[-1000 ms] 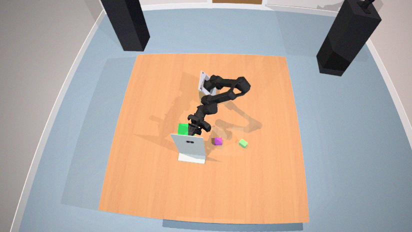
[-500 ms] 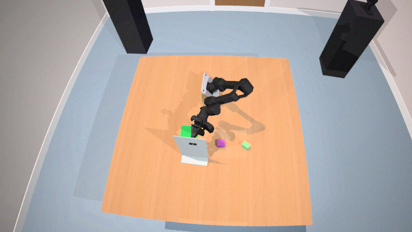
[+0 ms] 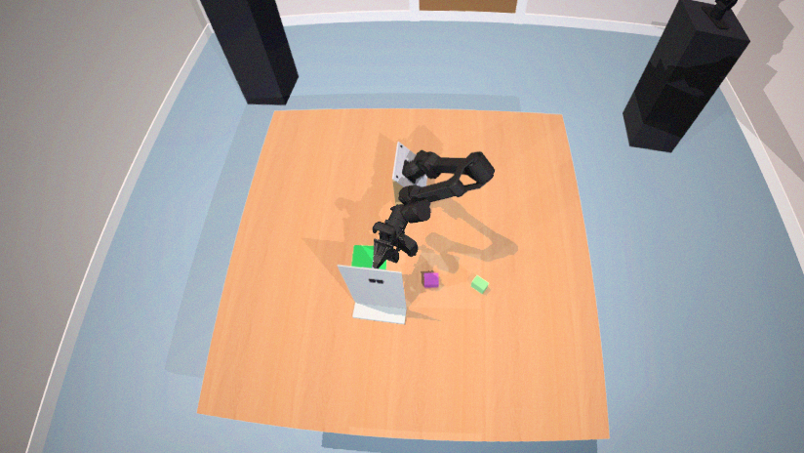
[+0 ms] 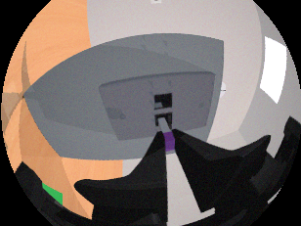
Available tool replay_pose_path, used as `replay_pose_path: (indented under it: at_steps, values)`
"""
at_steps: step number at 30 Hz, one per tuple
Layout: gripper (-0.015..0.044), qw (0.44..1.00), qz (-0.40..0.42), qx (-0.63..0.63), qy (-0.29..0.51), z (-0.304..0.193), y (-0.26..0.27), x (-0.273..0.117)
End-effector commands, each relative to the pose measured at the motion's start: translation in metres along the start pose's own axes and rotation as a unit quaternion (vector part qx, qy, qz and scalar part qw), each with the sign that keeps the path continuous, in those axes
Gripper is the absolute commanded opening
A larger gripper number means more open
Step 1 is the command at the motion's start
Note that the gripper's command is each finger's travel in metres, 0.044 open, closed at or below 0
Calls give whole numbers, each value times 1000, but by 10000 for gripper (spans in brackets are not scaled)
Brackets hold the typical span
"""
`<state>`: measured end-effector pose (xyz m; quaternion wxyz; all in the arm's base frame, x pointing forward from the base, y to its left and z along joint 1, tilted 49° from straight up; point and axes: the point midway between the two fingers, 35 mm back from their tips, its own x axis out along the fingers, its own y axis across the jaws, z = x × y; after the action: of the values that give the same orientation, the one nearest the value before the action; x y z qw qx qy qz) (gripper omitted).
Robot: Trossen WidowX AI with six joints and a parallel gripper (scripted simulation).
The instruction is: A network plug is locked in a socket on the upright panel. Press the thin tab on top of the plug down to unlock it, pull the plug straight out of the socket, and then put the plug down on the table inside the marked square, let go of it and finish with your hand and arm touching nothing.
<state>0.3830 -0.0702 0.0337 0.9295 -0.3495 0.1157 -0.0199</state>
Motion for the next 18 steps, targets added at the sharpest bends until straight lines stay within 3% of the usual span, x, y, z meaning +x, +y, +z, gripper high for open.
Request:
replay_pose_path:
  at_steps: [1, 18]
  values:
    - [0, 1000, 3, -2, -1, -1, 1, -3]
    - [0, 1000, 5, -2, 1, -4, 1, -14]
